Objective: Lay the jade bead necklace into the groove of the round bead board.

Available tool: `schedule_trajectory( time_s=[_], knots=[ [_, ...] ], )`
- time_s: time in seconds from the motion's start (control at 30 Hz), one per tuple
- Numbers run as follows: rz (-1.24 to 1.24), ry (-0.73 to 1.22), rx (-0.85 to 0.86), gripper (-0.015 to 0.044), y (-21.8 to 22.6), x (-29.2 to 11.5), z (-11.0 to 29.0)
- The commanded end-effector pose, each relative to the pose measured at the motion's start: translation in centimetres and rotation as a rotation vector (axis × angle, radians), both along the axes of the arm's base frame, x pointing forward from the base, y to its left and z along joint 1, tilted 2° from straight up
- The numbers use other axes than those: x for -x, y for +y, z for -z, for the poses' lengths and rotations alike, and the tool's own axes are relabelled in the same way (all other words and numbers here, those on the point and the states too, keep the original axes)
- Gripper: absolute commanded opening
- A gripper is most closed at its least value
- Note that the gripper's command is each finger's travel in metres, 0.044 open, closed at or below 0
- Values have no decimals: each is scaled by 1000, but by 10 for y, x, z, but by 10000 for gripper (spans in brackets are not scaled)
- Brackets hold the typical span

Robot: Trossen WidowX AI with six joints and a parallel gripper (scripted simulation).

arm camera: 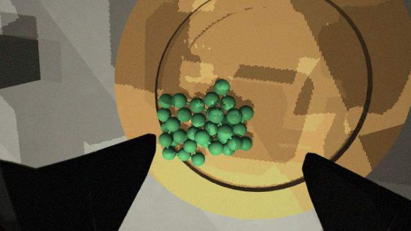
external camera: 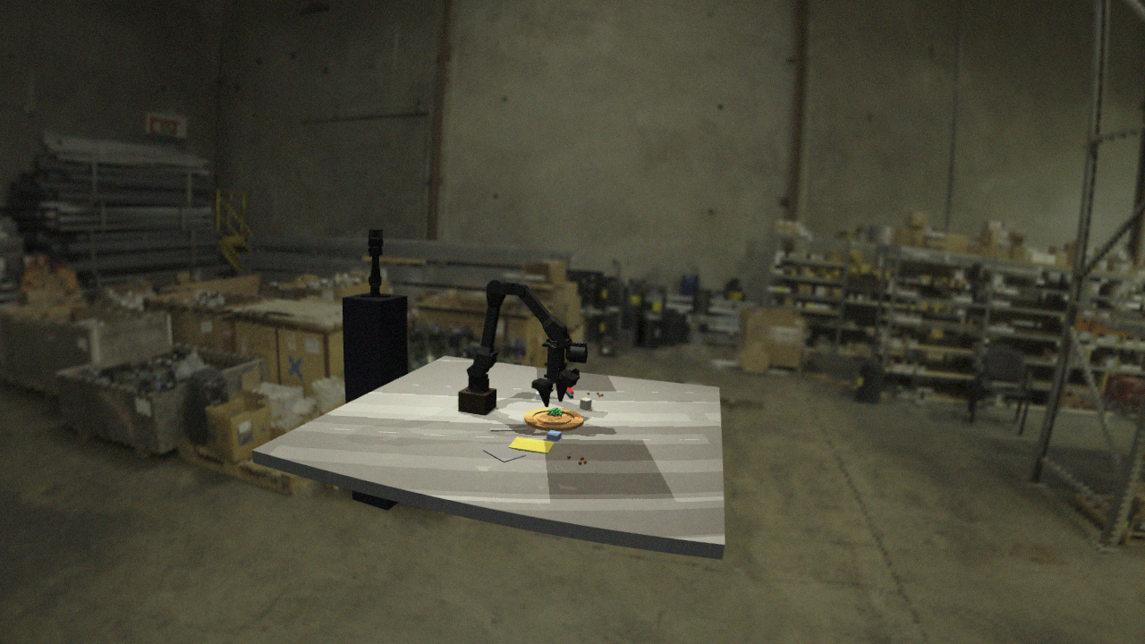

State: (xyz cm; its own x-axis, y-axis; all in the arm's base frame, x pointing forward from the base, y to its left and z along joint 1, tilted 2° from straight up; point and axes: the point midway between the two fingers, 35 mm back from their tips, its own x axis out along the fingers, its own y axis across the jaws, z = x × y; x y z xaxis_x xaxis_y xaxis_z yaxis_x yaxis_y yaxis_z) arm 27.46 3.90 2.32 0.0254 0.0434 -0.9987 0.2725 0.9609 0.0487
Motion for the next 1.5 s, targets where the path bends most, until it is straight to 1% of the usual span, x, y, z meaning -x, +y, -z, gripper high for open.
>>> schedule_trajectory(
  time_s=[0.0, 0.2, 0.23, 0.3, 1.03, 1.3, 1.47],
  knots=[
    [-33, -4, 1, 380, 5, -12, -12],
    [-33, -4, 0, 380, 6, -13, 3],
    [-26, -14, -1, 380, 5, -13, -6],
    [-26, -14, -1, 380, 5, -13, -6],
    [-33, -4, 0, 380, 7, -13, 27],
    [-33, -3, 0, 380, 7, -13, 29],
    [-32, -8, -1, 249, 7, -15, 27]
  ],
)
